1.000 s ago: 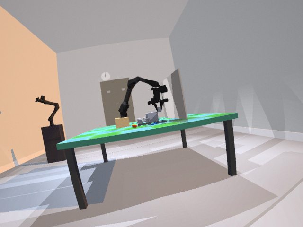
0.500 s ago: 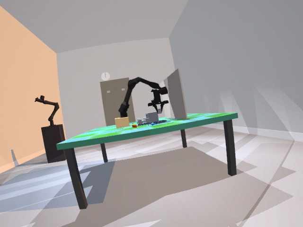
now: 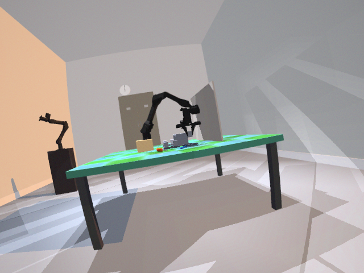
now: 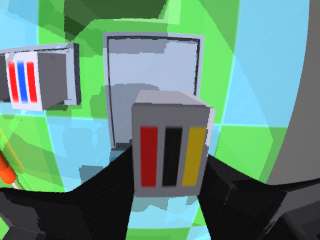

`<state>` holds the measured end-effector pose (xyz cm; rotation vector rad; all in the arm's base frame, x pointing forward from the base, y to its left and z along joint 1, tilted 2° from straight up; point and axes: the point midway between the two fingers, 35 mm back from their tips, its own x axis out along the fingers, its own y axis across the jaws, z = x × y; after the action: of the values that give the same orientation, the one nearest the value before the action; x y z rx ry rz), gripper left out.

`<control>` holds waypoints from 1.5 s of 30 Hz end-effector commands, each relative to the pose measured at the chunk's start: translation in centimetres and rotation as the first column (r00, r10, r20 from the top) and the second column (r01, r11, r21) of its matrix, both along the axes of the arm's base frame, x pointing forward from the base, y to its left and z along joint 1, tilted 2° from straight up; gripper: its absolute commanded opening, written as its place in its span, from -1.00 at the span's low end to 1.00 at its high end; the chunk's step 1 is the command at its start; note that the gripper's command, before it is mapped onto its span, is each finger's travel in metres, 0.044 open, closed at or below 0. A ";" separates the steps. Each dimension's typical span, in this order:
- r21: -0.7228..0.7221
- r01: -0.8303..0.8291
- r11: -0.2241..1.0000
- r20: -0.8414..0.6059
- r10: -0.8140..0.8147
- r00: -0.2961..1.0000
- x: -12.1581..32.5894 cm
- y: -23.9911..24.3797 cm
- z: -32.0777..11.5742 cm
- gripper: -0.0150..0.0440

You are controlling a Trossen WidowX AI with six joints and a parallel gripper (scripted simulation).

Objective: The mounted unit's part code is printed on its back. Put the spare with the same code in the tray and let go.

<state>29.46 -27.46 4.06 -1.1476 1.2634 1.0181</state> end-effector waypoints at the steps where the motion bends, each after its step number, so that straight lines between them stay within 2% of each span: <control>1: 0.007 -0.001 1.000 0.001 0.001 1.000 0.0 0.2 -0.6 -0.49; 45: 0.008 -0.001 1.000 0.000 0.001 1.000 -0.3 0.5 -5.1 -0.49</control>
<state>29.25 -27.16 -0.65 -1.1484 1.2626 1.0201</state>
